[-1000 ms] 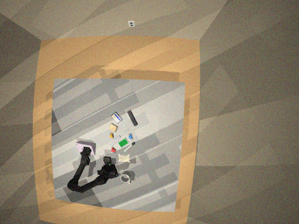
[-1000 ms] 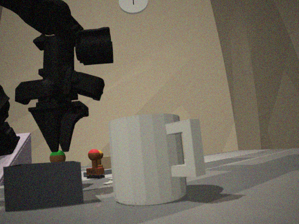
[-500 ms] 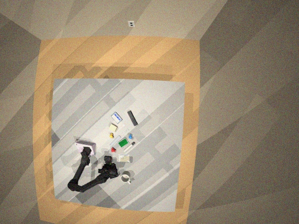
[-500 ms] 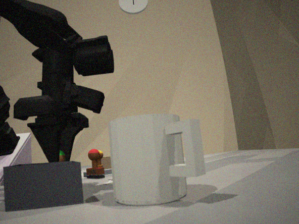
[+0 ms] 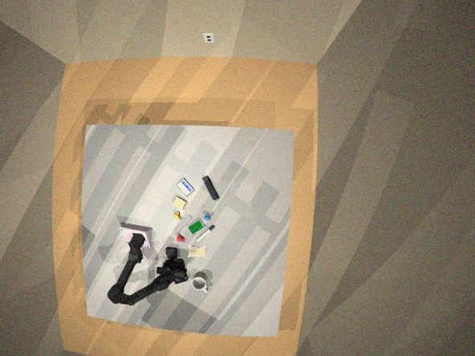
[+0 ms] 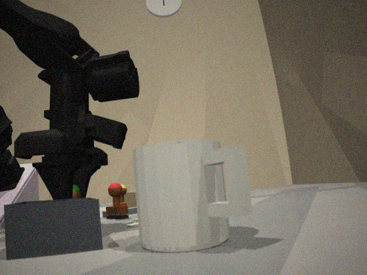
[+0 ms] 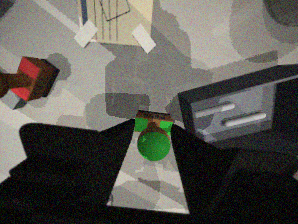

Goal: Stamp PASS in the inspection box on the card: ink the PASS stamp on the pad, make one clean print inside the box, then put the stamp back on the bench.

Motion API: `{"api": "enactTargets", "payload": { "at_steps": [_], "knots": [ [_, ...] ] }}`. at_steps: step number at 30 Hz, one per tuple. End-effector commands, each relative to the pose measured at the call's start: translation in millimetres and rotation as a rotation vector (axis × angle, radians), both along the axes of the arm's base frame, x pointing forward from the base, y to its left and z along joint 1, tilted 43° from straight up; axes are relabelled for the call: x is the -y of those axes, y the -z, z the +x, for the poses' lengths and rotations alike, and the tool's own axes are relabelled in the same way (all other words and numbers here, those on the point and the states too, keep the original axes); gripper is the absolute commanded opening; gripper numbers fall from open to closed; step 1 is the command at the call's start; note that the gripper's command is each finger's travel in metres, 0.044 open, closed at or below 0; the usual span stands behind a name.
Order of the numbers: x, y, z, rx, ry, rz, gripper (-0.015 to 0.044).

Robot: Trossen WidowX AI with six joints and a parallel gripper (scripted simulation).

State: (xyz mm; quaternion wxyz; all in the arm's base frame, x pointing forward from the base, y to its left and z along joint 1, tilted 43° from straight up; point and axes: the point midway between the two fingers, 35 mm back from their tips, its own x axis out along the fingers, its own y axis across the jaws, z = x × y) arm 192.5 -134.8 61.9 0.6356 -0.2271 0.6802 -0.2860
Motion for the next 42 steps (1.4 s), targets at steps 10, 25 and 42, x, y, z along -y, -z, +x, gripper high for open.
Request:
{"api": "enactTargets", "payload": {
  "at_steps": [10, 25, 42],
  "knots": [
    [-0.2, -0.2, 0.2, 0.001, 0.000, 0.000, 0.0117],
    [-3.0, -2.8, 1.2, 0.001, 0.000, 0.002, 0.0000],
    [-8.6, -8.2, 3.1, 0.001, 0.000, 0.004, 0.0000]
  ]
}}
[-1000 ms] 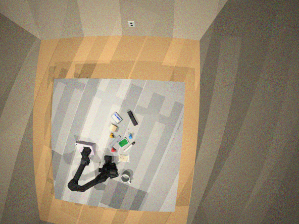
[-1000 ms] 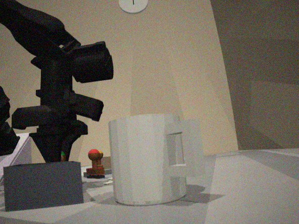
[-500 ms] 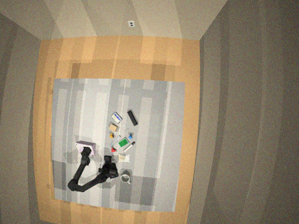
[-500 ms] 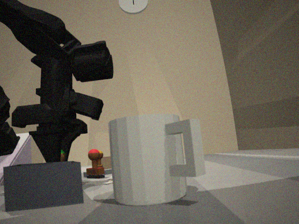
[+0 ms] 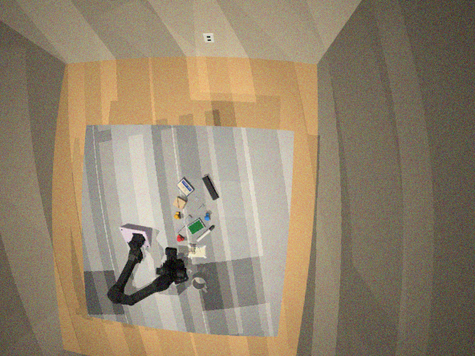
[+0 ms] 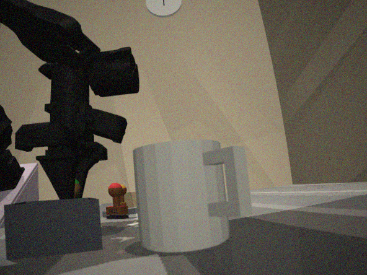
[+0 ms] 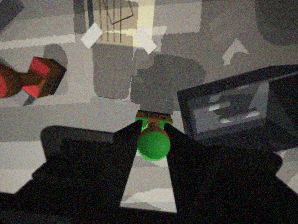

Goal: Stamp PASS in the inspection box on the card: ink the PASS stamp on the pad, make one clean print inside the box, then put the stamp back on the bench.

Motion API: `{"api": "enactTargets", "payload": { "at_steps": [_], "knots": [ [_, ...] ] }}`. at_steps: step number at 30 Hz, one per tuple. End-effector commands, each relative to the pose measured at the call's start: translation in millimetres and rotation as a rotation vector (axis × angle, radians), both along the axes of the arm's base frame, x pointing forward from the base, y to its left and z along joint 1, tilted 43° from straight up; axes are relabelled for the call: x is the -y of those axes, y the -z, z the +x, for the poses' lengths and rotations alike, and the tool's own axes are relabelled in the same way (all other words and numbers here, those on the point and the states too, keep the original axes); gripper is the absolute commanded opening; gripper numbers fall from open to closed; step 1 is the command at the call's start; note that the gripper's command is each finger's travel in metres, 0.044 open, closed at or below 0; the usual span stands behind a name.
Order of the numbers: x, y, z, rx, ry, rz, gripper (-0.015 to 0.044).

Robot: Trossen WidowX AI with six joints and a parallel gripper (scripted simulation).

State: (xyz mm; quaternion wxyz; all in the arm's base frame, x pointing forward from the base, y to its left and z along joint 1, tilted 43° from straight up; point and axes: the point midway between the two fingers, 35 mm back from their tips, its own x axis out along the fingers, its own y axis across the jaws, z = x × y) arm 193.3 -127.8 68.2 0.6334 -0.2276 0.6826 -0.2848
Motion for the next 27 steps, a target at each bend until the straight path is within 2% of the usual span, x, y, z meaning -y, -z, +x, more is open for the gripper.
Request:
{"api": "enactTargets", "payload": {
  "at_steps": [1, 27],
  "knots": [
    [-1.9, -2.3, 2.5, 0.008, -0.001, 0.003, 0.0000],
    [-10.6, -10.8, 4.7, 0.009, -0.001, 0.006, 0.0000]
  ]
}}
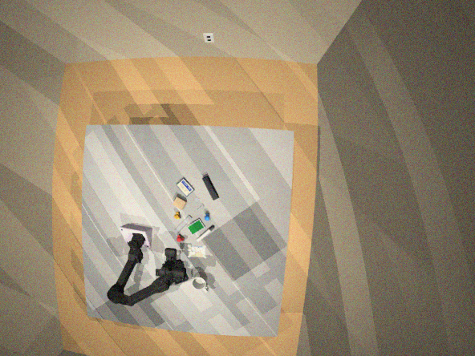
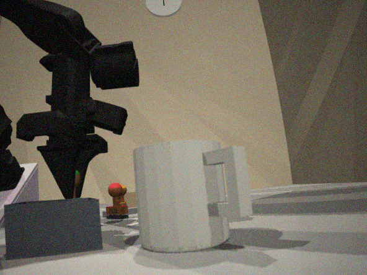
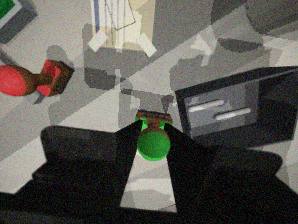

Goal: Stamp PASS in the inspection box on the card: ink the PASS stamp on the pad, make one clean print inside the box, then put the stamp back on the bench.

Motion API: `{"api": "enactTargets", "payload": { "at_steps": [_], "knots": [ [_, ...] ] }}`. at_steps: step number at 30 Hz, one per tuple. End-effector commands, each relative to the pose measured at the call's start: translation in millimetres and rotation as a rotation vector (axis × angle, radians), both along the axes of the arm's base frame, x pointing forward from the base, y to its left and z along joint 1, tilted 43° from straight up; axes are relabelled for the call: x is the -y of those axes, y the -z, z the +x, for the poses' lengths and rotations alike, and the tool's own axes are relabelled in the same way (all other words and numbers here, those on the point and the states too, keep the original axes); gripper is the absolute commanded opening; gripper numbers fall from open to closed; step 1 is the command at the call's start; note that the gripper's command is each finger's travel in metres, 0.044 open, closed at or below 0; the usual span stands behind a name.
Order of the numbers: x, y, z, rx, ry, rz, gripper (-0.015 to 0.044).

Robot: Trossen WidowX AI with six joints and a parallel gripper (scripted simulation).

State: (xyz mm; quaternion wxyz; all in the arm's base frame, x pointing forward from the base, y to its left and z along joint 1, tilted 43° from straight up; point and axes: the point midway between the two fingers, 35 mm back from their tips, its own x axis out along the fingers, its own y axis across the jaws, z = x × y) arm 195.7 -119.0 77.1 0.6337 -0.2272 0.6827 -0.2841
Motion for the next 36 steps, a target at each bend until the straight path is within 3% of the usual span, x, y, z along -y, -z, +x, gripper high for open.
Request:
{"api": "enactTargets", "payload": {
  "at_steps": [1, 36],
  "knots": [
    [-2.2, -2.2, 2.3, 0.008, 0.000, 0.004, 0.0000],
    [-13.8, -14.4, 4.0, 0.008, 0.000, 0.006, 0.0000]
  ]
}}
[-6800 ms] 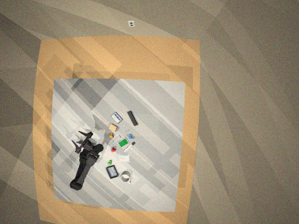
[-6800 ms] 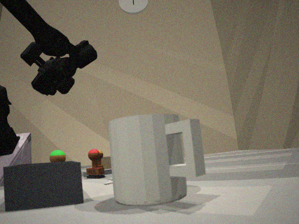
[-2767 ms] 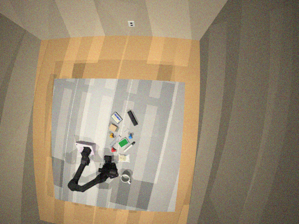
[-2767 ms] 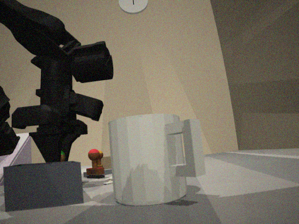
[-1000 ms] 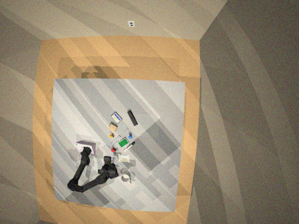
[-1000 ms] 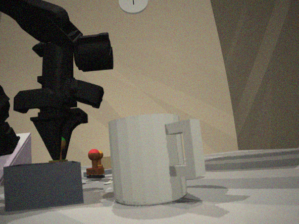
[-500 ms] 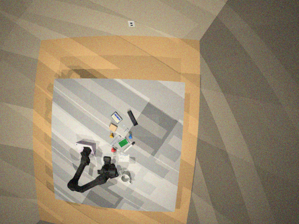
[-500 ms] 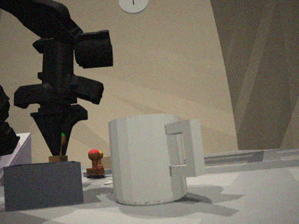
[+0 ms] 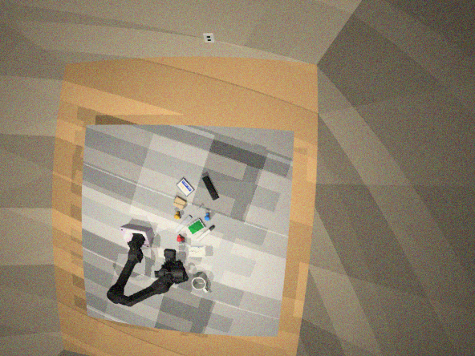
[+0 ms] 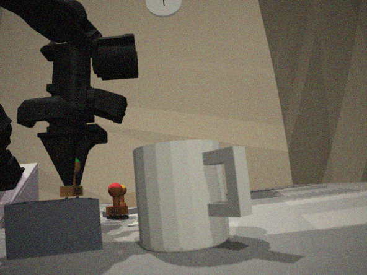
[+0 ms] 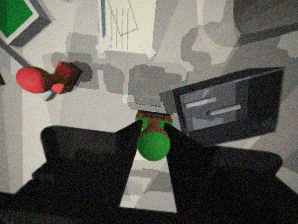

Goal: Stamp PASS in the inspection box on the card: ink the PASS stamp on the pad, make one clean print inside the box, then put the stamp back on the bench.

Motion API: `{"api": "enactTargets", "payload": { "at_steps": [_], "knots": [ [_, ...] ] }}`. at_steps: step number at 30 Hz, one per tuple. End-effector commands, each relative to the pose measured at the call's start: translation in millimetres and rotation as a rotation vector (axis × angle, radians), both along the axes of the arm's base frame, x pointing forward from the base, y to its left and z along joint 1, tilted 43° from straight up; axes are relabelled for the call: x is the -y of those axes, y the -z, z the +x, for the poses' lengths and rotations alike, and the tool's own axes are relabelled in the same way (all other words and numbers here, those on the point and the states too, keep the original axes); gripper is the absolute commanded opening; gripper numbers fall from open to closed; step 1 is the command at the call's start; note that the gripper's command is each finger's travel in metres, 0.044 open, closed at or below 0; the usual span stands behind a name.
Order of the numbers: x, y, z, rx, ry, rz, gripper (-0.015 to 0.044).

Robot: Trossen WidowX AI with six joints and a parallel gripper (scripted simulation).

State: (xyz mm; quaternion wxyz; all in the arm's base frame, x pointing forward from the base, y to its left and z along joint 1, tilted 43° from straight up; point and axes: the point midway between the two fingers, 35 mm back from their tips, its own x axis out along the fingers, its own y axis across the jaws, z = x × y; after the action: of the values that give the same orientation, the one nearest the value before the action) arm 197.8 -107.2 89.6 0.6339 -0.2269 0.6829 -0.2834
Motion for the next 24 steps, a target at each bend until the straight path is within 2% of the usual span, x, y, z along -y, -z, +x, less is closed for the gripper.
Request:
{"api": "enactTargets", "payload": {
  "at_steps": [1, 24],
  "knots": [
    [-2.3, -2.3, 2.0, 0.008, 0.000, 0.004, 0.0000],
    [-9.8, -10.6, 2.4, 0.008, 0.000, 0.004, 0.0000]
  ]
}}
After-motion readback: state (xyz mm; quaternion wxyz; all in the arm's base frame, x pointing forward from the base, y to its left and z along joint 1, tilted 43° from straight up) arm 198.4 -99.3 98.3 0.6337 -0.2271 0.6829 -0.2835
